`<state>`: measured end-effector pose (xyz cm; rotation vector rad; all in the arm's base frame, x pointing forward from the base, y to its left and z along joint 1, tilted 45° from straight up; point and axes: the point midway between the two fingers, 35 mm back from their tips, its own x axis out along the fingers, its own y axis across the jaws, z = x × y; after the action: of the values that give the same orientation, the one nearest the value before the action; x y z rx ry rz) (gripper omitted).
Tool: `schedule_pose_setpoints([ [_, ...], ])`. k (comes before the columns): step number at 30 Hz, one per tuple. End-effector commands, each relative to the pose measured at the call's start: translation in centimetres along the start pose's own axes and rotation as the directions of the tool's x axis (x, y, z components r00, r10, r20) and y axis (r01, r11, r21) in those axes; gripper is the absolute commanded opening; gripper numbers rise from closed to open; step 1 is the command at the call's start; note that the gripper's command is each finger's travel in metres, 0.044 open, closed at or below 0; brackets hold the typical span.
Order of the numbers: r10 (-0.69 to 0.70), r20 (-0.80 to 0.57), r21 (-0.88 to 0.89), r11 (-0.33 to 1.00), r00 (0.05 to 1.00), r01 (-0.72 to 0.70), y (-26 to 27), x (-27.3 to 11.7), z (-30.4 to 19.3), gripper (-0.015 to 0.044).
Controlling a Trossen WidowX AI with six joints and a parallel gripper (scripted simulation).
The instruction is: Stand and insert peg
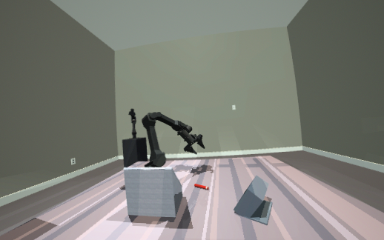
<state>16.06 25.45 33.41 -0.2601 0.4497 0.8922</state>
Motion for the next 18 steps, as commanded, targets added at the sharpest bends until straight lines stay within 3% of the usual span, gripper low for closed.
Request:
schedule_pose_setpoints([
  [1,0.000,-0.097,0.043,0.999,0.995,0.004,-1.1,2.0,-2.1,0.0440],
  [18,0.061,-0.408,0.304,0.950,0.911,0.073,-6.6,6.8,-10.2,0.0440],
])
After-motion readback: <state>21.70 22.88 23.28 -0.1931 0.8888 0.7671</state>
